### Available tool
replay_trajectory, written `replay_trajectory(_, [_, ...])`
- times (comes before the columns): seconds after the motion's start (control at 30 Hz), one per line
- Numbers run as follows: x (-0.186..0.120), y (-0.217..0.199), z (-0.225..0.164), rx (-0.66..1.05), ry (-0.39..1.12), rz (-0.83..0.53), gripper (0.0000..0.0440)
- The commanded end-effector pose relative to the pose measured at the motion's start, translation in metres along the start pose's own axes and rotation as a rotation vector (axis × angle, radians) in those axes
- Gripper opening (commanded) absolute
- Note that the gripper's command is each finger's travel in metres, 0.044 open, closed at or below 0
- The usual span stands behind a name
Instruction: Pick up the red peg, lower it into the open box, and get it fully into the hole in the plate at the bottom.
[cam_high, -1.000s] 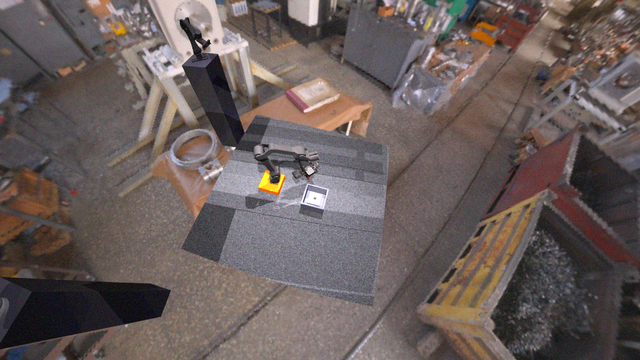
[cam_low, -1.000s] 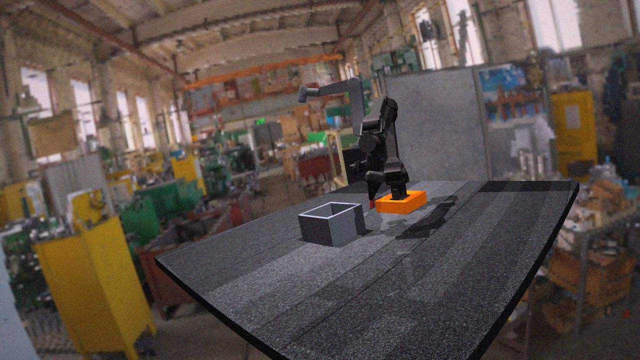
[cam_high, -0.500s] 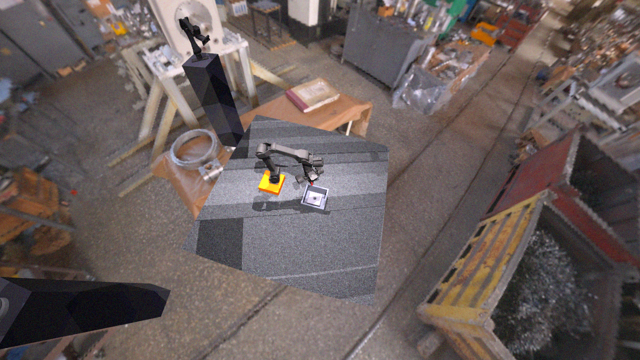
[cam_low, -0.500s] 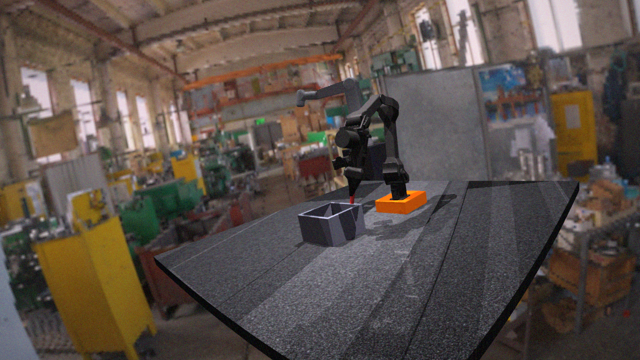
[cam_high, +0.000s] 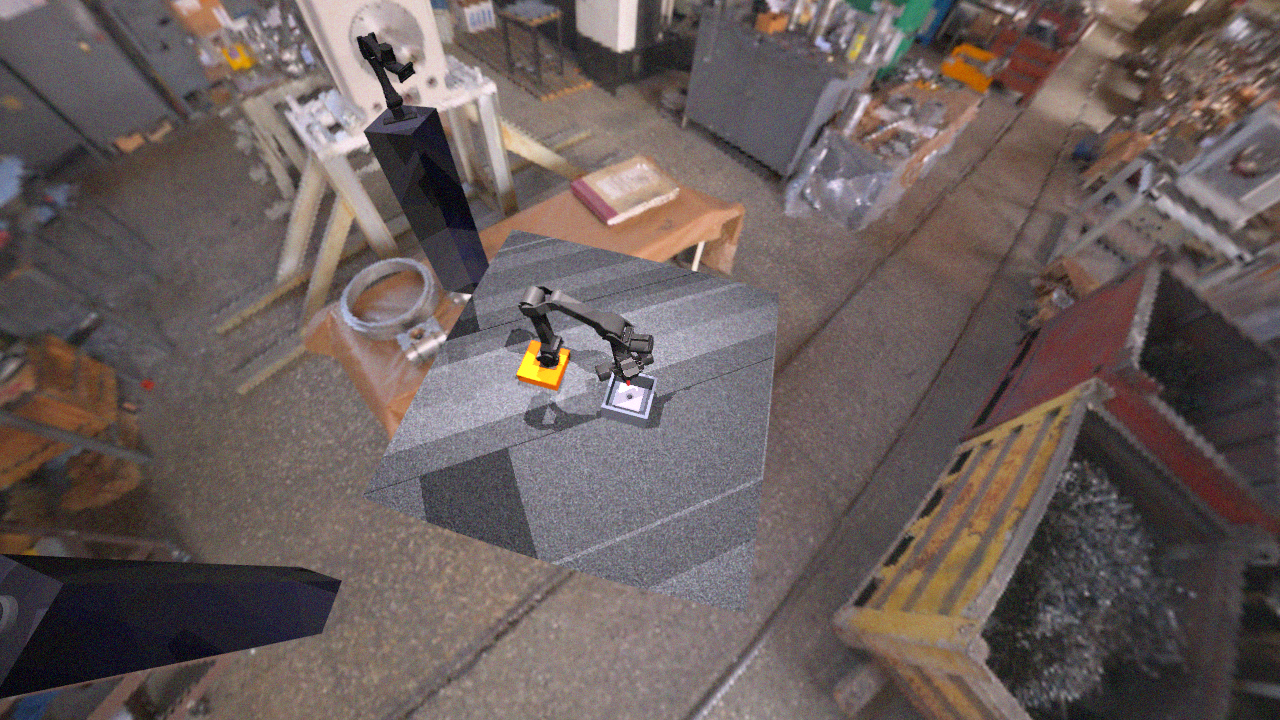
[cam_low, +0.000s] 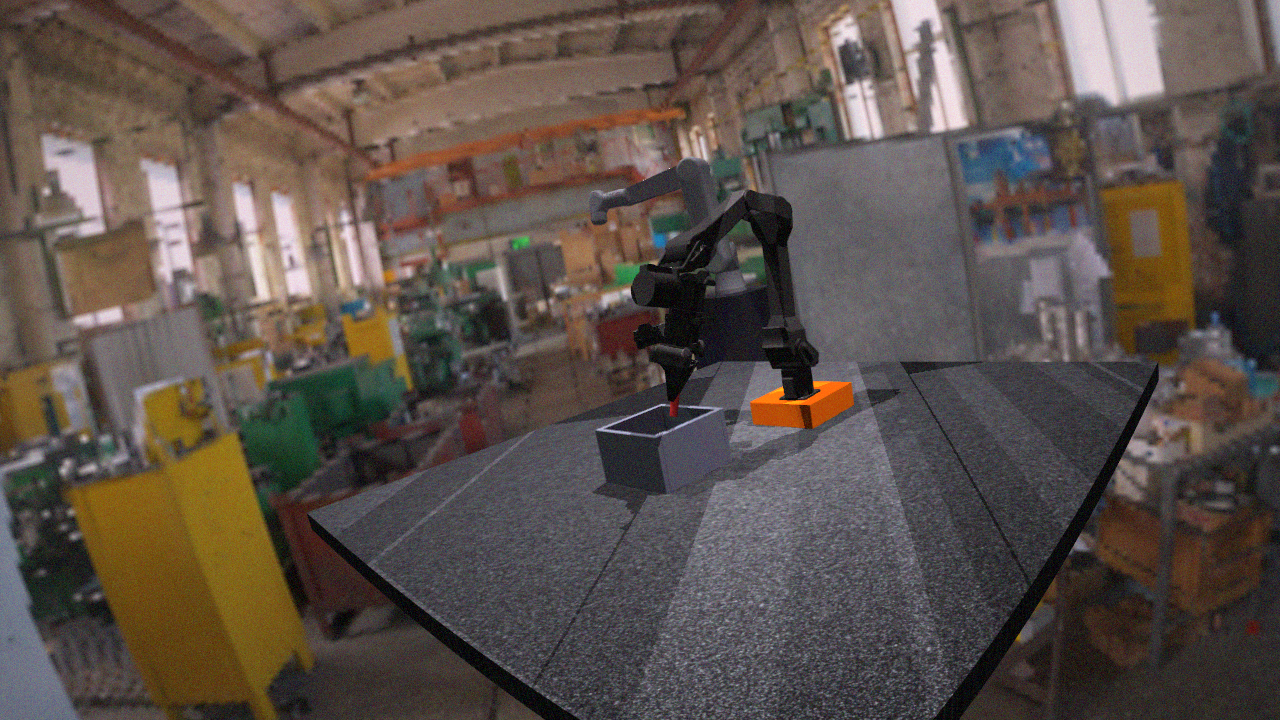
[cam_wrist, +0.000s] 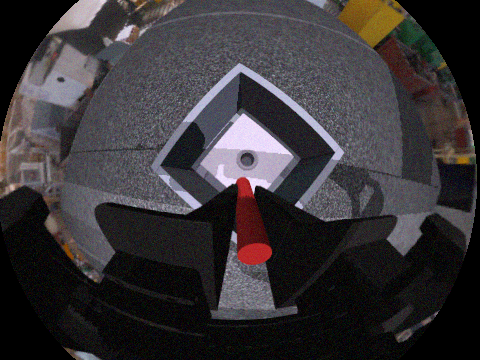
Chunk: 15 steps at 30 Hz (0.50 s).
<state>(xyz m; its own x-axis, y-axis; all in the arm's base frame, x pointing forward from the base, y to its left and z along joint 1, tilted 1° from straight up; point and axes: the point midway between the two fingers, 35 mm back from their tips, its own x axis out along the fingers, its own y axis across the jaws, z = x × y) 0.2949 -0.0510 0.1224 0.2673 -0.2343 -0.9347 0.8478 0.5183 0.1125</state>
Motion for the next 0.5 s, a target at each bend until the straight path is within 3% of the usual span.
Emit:
replay_trajectory(0.0, [0.005, 0.0, 0.008, 0.012, 0.005, 0.002, 0.0003])
replay_trajectory(0.47, [0.043, -0.003, 0.018, 0.029, 0.065, -0.037, 0.0008])
